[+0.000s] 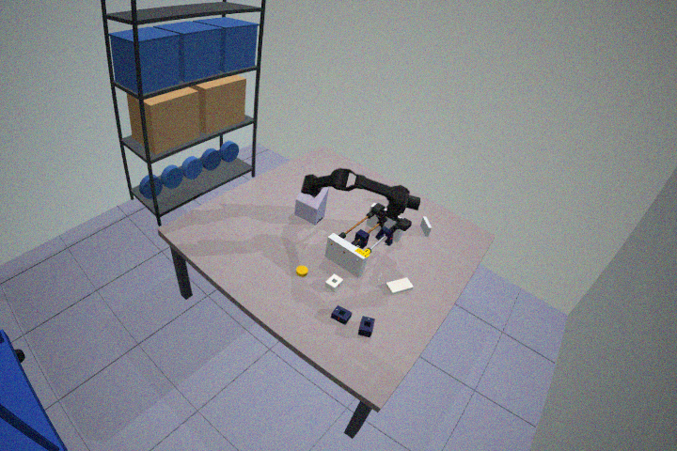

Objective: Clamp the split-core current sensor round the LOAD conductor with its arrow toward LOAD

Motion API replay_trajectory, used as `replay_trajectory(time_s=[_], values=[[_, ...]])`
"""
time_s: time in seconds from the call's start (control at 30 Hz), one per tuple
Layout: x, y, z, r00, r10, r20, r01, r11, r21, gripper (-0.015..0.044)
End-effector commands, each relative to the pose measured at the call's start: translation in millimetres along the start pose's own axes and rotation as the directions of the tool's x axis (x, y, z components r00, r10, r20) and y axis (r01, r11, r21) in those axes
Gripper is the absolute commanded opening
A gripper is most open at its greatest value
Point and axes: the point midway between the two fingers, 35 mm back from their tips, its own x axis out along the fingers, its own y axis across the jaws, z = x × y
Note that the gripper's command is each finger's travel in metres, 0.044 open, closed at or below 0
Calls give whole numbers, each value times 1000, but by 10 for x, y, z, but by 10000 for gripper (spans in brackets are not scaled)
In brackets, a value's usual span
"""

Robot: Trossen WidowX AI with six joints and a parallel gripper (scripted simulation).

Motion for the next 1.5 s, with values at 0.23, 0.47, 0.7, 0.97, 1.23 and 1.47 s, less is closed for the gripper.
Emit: replay_trajectory(time_s=[0.23,0.47,0.7,0.97,1.23,1.47], values=[[-3,0,1,1000,0,0,0,1000,1,184],[-3,0,1,1000,0,0,0,1000,1,367],[-3,0,1,1000,0,0,0,1000,1,440],[402,-5,-18,1000,10,-4,-10,1000,-3,440],[427,-6,-18,1000,10,-4,-10,1000,-3,440],[534,-7,-18,1000,10,-4,-10,1000,-3,440]])
